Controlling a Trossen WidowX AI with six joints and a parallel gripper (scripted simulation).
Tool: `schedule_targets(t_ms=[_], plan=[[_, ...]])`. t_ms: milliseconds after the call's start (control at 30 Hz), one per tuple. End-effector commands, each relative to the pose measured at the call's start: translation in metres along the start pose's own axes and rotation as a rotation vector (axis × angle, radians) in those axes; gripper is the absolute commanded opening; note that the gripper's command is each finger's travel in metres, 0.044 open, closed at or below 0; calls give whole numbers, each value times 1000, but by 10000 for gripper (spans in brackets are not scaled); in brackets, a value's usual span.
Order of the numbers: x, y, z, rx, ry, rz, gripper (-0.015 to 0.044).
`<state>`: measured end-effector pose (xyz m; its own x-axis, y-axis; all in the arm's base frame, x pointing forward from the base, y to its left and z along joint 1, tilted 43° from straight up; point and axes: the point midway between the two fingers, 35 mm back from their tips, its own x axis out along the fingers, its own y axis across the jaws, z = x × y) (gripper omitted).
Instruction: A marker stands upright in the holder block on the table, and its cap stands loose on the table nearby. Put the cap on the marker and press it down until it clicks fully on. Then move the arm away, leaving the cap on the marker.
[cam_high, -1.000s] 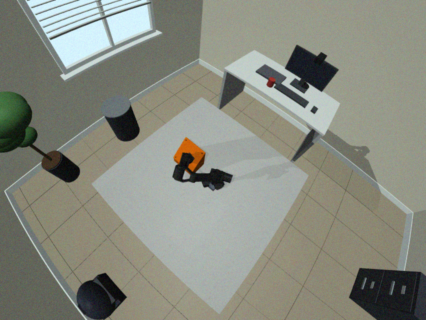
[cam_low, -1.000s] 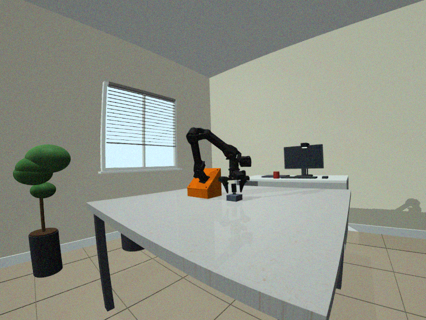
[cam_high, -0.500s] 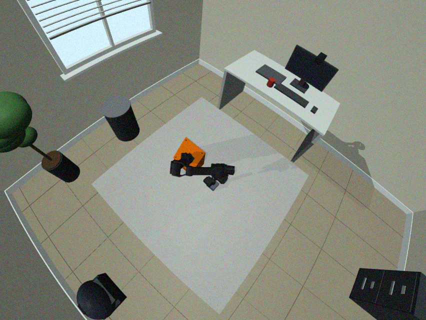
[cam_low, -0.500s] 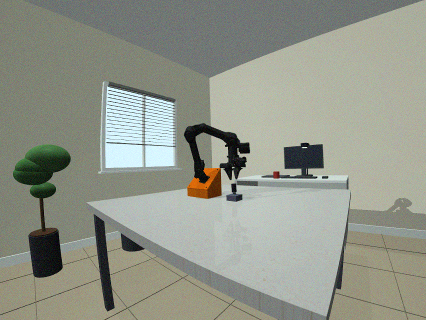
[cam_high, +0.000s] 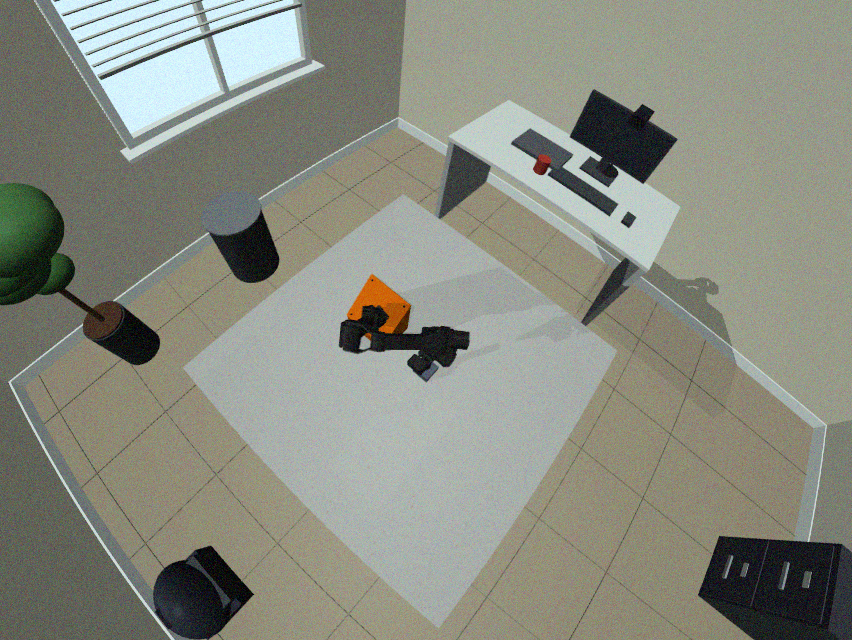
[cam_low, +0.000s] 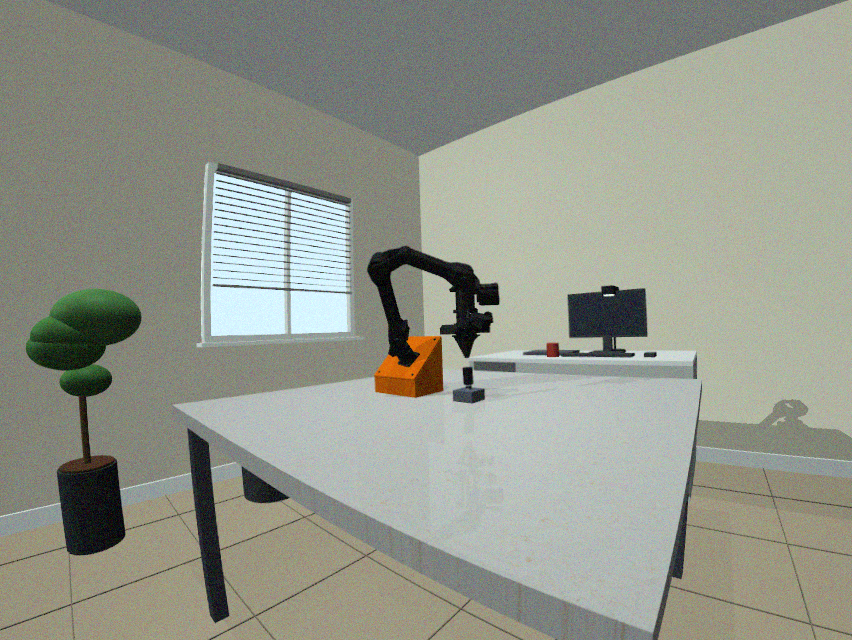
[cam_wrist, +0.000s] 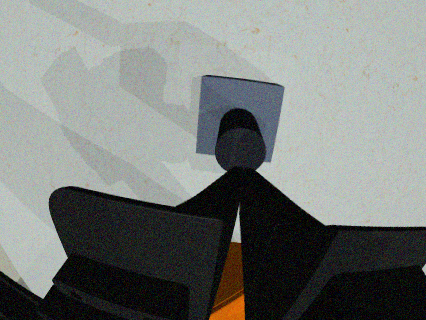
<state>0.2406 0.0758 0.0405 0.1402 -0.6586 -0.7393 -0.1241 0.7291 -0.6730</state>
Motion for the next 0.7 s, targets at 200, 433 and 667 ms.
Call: schedule_targets(t_ms=[200,433,667], plan=[[7,0,0,-4,0,4,0],[17,0,0,-3,0,3,0],[27,0,0,-3,0,3,0]])
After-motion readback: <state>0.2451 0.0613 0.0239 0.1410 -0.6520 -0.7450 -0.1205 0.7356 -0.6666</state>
